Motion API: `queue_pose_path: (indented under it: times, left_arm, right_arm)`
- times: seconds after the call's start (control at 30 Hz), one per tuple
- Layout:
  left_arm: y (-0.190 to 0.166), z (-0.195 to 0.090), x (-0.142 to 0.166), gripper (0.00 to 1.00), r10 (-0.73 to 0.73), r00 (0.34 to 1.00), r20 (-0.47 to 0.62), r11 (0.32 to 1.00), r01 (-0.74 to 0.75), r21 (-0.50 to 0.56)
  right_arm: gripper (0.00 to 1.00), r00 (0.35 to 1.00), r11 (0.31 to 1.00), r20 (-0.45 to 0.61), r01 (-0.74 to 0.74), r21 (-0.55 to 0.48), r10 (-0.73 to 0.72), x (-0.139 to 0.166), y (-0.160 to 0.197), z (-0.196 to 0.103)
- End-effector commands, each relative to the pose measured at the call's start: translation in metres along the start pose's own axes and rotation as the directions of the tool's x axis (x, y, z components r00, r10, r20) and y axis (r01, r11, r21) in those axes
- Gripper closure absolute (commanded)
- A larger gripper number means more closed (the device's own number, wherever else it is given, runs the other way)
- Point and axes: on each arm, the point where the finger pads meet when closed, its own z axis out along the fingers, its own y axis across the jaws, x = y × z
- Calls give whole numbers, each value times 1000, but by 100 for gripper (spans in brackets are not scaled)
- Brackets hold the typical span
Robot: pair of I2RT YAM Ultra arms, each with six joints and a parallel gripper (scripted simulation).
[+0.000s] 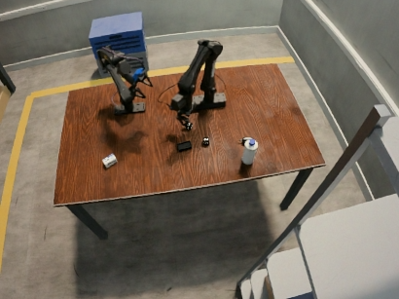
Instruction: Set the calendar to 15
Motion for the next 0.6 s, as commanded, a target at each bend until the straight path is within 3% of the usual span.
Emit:
queue_pose_path:
  times: [0.0, 0.27, 0.4, 0.57]
  left_arm:
    - [2, -12, 0, 0, 0, 1000, 9, 1000, 0, 23]
    - [-5, -5, 7, 0, 27, 999, -34, 998, -25, 55]
    - [-7, -12, 8, 0, 190, 975, -119, 982, -187, 33]
    - [-21, -16, -5, 0, 458, 861, -222, 887, -460, 47]
  right_arm:
    - [0, 1000, 1000, 2, -2, -14, 2, -5, 1, -3]
    - [0, 1000, 1000, -7, -6, -23, 6, -3, 3, -4]
    - [0, 998, 998, -37, -55, 34, 56, 10, 4, -9]
    - [0, 998, 995, -1, -62, 84, 62, 26, 18, -27]
